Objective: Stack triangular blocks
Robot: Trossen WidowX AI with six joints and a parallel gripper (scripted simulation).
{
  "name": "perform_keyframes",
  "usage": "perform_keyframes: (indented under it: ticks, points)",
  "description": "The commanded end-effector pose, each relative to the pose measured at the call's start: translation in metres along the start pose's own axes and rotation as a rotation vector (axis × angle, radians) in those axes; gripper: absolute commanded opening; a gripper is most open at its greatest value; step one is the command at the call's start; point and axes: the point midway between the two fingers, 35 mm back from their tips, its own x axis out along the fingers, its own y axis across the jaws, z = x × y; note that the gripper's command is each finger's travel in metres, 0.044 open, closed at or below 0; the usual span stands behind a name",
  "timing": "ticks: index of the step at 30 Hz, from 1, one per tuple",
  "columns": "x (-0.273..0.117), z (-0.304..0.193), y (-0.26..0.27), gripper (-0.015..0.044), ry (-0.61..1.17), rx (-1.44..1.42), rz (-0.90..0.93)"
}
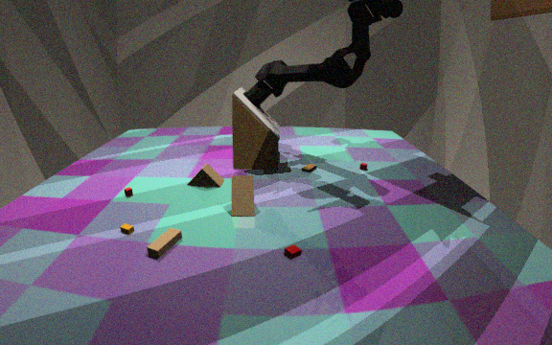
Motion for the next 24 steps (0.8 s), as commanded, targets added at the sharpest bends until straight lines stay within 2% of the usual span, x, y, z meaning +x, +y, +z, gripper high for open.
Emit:
perform_keyframes:
  ticks: [1, 4, 11, 20, 24]
  points:
    - [0.000, 0.000, -0.001, 0.0426, -0.001, 0.006, -0.006]
    - [-0.003, -0.006, -0.004, 0.0440, -0.013, 0.092, -0.086]
    - [0.006, -0.047, 0.035, 0.0440, -0.044, 0.293, -0.196]
    - [0.054, -0.082, 0.111, 0.0440, -0.118, 0.586, -0.268]
    - [0.069, -0.081, 0.118, 0.0440, -0.131, 0.688, -0.298]
